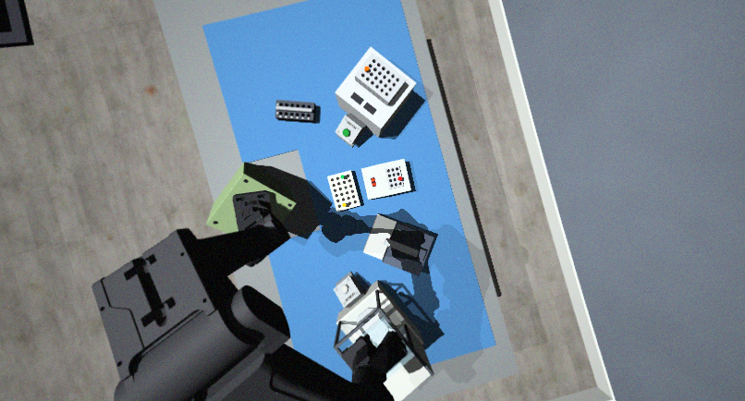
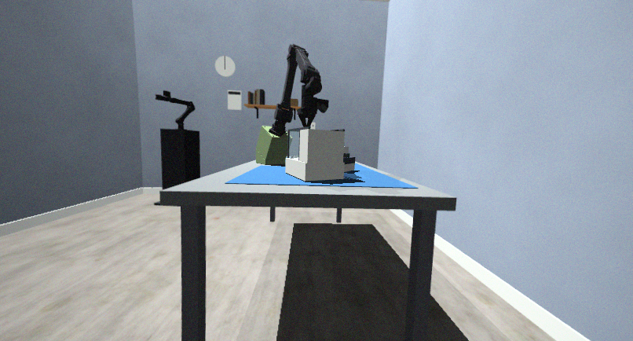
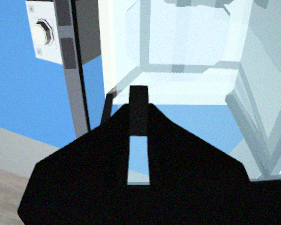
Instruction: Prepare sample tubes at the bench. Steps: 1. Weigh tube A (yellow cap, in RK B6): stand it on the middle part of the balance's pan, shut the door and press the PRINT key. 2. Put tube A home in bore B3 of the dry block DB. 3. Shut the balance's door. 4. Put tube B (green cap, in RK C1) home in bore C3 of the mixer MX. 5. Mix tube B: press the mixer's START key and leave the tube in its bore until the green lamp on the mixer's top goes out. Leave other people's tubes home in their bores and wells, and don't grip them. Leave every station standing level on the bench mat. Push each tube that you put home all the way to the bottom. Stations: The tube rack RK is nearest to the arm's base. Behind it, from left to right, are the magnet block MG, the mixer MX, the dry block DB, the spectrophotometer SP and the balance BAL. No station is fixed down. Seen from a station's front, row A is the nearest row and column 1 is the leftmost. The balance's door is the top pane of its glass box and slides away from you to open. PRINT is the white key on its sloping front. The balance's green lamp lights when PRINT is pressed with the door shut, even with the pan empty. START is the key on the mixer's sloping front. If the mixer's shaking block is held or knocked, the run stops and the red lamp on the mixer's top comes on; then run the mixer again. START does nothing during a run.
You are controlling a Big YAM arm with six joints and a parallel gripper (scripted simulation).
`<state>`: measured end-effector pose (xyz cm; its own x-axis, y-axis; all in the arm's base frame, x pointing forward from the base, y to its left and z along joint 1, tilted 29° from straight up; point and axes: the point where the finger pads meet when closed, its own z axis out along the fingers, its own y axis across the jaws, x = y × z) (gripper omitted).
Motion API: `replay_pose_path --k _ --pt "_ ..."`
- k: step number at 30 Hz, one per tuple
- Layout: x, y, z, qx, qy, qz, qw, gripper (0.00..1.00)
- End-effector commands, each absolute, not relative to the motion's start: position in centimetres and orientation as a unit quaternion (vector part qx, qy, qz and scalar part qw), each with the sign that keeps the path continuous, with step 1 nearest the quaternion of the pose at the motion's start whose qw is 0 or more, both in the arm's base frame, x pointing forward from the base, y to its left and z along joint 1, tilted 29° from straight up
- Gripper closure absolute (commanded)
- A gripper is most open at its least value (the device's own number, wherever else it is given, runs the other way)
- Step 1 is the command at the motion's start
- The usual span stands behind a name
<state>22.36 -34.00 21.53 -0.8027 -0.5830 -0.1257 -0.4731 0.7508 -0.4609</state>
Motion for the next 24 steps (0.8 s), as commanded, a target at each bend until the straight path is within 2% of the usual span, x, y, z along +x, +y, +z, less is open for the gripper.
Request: replay_pose_path --k 1,24 --pt "23.7 -35.3 23.6 -0.284 0.923 -0.220 0.137 0.94" --pt "24.7 -36.9 24.5 -0.284 0.923 -0.220 0.137 0.94"
